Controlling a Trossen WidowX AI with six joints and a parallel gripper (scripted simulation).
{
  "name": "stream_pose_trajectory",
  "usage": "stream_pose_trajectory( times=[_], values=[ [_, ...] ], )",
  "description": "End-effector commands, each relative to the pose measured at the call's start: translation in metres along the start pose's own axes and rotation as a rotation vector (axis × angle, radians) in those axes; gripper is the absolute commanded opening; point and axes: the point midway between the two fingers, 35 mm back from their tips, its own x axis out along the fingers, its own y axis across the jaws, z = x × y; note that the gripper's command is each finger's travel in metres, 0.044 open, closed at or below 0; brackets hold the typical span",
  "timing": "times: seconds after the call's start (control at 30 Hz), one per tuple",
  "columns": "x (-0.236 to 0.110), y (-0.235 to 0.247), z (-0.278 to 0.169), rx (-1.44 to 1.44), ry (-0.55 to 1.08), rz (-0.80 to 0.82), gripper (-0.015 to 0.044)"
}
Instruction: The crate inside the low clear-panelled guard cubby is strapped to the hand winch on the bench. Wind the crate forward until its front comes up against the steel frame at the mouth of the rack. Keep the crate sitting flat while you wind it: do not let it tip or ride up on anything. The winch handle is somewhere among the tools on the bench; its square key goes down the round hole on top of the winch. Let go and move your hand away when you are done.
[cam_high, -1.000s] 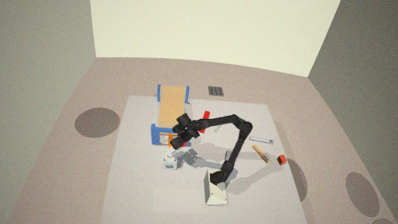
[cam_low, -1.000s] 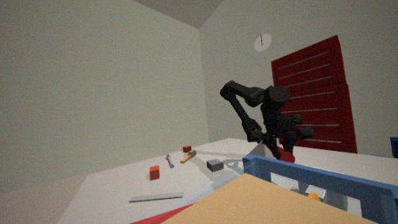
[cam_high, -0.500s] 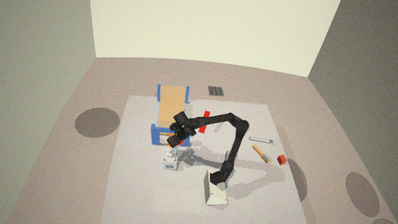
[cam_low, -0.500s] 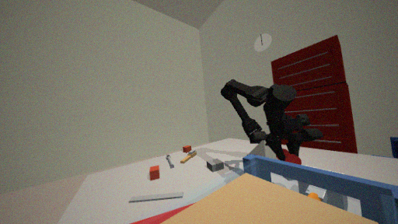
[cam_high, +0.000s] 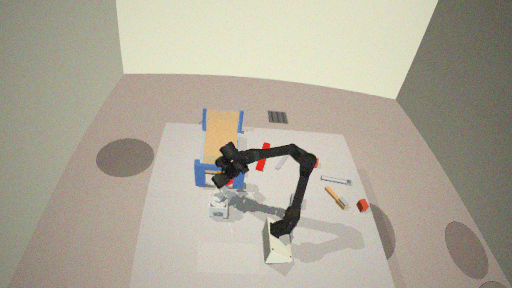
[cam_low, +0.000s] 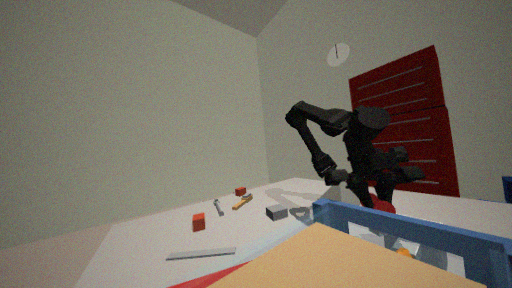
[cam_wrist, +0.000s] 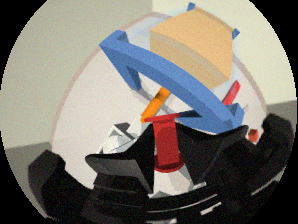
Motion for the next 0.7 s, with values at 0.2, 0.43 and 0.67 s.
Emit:
stream_pose_trajectory(
  times=[0.2, 0.43, 0.67],
  values=[
    [0.007, 0.011, 0.016, 0.012, -0.013, 0.011, 0.0000],
    [0.010, 0.017, 0.023, 0.012, -0.013, 0.011, 0.0000],
    [0.012, 0.023, 0.029, 0.012, -0.014, 0.012, 0.0000]
  ],
)
